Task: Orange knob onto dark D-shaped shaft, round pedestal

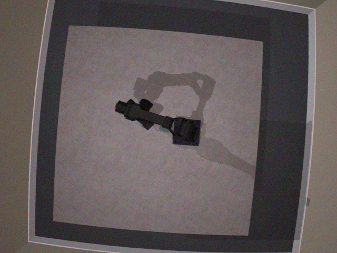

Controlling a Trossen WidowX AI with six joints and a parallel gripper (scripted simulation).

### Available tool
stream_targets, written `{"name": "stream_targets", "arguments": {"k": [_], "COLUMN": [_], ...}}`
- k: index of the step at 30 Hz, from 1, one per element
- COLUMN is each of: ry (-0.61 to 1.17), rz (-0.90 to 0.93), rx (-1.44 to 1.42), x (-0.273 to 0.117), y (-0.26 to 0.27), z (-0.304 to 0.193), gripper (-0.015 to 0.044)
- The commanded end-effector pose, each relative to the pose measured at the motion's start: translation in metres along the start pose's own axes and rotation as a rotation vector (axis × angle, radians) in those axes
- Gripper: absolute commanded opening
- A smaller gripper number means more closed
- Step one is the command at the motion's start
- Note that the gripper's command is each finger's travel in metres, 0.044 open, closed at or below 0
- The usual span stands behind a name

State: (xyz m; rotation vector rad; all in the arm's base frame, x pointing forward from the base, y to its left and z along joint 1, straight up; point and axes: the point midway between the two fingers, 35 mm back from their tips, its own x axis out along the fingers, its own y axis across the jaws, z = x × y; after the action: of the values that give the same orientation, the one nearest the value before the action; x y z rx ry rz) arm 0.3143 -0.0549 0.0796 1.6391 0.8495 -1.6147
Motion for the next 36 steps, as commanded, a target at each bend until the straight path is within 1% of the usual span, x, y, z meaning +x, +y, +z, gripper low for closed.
{"name": "stream_targets", "arguments": {"k": [1, 6, 12, 36], "ry": [-0.001, -0.001, 0.0, 0.0], "rz": [0.002, 0.002, 0.003, 0.002], "rx": [0.003, 0.029, 0.213, 0.213], "x": [-0.003, -0.0046, -0.0038, 0.0003], "y": [0.0007, 0.0008, 0.0012, 0.0009], "z": [-0.0001, -0.0002, -0.0003, -0.0001], "gripper": [0.0, 0.0, 0.0, 0.0]}}
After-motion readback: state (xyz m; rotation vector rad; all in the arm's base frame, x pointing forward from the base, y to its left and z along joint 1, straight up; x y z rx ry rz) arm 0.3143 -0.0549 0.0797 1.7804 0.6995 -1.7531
